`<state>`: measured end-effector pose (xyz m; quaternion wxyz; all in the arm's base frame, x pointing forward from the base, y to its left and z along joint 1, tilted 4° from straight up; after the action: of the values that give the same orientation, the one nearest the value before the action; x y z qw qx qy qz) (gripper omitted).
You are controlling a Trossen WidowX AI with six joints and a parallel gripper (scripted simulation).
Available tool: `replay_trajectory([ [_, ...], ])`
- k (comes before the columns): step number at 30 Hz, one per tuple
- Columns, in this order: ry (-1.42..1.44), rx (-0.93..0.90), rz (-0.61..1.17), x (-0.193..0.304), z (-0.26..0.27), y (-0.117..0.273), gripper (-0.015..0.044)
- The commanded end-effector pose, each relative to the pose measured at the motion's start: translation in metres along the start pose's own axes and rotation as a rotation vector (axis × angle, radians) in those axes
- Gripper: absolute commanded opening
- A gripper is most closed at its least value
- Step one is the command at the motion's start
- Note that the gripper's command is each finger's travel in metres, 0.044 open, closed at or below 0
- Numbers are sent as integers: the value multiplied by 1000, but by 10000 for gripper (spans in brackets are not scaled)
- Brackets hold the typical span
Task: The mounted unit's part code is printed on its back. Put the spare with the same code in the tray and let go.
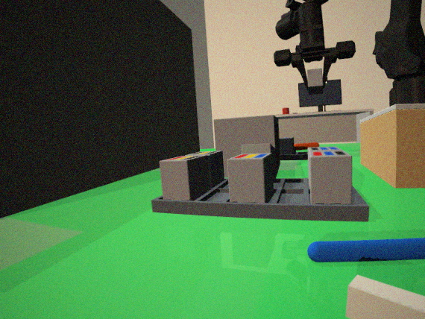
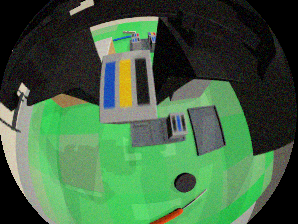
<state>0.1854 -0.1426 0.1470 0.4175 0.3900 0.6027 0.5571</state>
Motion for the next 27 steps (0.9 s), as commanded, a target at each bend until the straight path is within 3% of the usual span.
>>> replay_trajectory([
  [1, -4, -7, -9, -8, 13, 5, 0],
  [27, 23, -15, -12, -37, 135, 8, 0],
])
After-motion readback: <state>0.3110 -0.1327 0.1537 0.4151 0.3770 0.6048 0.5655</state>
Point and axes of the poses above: the point midway between the two fingers, 35 mm back from their tips, its own y axis back along the fingers, its own z axis across the jaws, x = y × z, the point moved 2 cm from there along y, back along the fingers, and after that the axes turned 12 degrees about y, right-handed, at the moved point
